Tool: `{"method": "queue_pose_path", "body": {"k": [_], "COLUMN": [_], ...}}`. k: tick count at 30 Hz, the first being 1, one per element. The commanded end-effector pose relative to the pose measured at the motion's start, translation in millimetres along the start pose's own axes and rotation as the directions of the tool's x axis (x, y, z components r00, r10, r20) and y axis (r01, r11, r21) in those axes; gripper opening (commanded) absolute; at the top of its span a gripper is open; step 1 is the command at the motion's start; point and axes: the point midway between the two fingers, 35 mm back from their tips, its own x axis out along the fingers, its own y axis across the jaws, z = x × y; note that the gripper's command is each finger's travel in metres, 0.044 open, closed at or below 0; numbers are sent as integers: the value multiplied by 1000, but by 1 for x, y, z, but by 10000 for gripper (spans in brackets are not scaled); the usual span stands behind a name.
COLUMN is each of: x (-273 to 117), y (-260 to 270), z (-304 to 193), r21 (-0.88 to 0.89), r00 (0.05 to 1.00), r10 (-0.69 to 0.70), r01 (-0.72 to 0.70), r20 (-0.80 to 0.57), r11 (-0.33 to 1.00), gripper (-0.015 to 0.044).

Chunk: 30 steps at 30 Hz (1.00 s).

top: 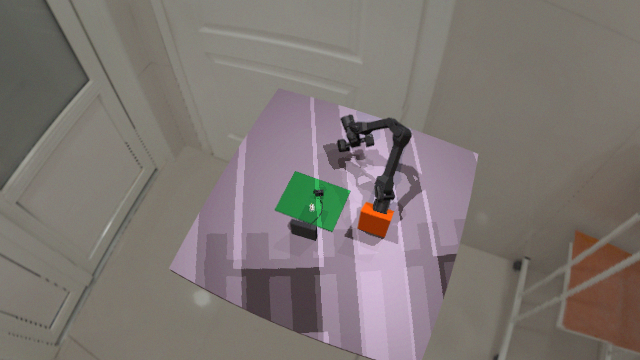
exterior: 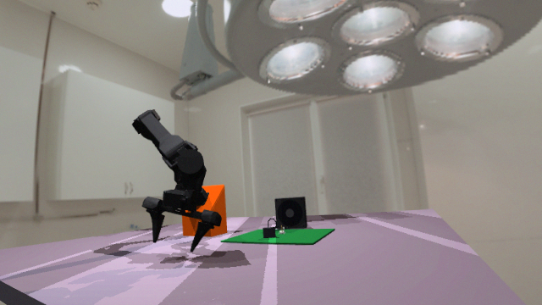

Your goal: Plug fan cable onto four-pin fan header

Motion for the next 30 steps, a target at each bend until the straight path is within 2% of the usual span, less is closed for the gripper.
{"method": "queue_pose_path", "body": {"k": [1, 8, 14, 17, 19, 25, 30], "x": [-22, -82, -153, -189, -204, -204, -161], "y": [57, 145, 191, 198, 199, 200, 213], "z": [-17, -74, -145, -181, -196, -199, -210], "r21": [-206, -610, -883, -950, -963, -964, -964], "r00": [992, 959, 947, 956, 962, 963, 964], "r10": [106, 189, 130, 65, 33, 29, 29], "r01": [-117, -281, -322, -292, -270, -267, -266], "r20": [-63, -212, -295, -287, -270, -267, -266], "r11": [972, 741, 340, 112, 12, -1, 0], "gripper": [440, 440, 440, 440, 440, 440, 440]}}
